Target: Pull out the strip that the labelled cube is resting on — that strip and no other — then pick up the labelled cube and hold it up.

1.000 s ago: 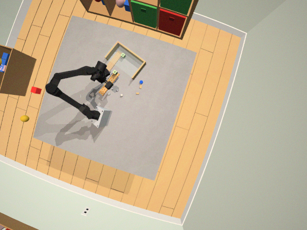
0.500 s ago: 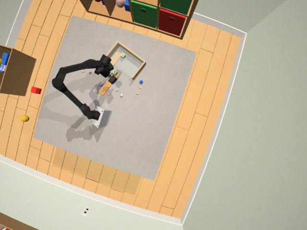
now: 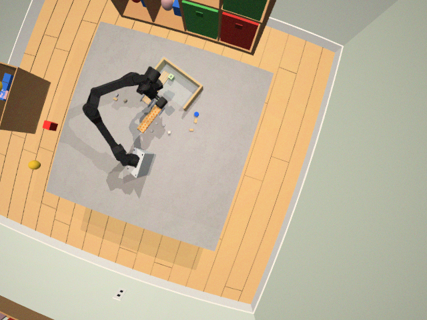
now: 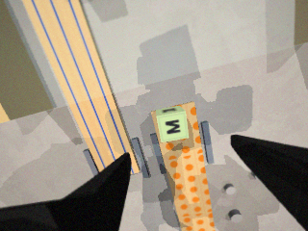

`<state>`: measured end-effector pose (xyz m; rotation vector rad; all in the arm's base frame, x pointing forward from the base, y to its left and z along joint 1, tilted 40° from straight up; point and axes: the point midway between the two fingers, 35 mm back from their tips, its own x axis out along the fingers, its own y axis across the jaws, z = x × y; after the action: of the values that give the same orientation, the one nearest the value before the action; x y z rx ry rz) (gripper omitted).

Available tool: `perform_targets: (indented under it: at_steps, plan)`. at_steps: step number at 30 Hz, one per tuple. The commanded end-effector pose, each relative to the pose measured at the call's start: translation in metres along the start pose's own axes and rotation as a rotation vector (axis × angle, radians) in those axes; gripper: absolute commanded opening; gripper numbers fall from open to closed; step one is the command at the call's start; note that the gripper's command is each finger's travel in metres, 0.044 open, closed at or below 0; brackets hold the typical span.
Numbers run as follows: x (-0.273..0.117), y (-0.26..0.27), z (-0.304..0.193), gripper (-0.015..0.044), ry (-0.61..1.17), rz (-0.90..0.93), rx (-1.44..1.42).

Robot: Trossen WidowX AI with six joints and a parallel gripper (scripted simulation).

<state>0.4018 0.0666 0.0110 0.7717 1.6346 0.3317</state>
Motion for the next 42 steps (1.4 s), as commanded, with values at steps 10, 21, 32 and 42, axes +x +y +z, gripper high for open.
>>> perform_targets:
  at_steps: [10,21,32,42]
  plan:
    - [0.007,0.000,0.011,0.0250,-0.008,-0.002,-0.006]
    - [0.025,0.001,0.012,0.0250,-0.008,-0.002,-0.006]
    - [0.043,0.001,0.011,0.0250,-0.007,-0.001,-0.006]
    - [0.048,0.001,0.011,0.0145,-0.006,-0.005,-0.013]
